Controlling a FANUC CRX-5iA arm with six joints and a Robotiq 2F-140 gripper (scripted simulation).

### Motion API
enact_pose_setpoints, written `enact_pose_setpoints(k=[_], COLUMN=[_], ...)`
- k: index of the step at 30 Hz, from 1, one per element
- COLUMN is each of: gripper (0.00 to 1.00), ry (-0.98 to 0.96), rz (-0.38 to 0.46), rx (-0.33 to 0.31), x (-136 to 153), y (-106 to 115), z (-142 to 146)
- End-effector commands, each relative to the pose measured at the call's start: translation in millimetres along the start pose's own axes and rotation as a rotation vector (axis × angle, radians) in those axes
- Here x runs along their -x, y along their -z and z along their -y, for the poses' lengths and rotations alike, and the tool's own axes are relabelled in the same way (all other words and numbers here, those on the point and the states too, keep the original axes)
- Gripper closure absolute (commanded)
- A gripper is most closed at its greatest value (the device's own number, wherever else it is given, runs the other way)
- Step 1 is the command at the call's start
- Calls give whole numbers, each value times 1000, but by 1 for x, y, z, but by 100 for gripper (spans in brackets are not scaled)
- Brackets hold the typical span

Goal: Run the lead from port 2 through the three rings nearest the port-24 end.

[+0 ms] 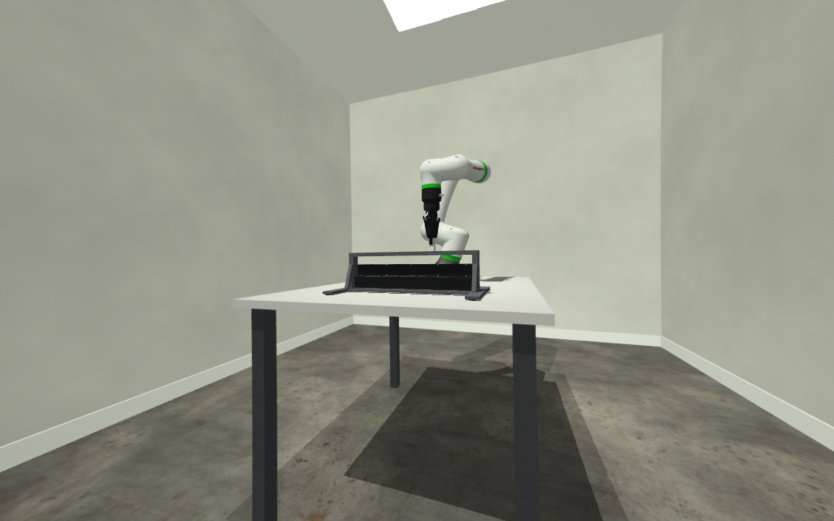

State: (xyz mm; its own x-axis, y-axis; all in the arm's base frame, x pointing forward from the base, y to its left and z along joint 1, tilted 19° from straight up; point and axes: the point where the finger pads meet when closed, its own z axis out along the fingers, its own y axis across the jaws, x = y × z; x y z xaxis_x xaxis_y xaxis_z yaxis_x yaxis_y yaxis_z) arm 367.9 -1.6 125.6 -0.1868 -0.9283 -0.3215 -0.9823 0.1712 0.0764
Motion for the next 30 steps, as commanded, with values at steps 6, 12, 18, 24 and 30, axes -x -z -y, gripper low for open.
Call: enact_pose_setpoints(k=[6,12,18,24,30], gripper=[100,100,80,80,80], ry=[-318,-439,-461,-461,-461], rz=[0,0,0,0,0], rx=[1,1,1,1,1], x=[-6,-8,-8,-8,-8], y=[0,0,0,0,0], z=[-16,-22,-23,-23,-23])
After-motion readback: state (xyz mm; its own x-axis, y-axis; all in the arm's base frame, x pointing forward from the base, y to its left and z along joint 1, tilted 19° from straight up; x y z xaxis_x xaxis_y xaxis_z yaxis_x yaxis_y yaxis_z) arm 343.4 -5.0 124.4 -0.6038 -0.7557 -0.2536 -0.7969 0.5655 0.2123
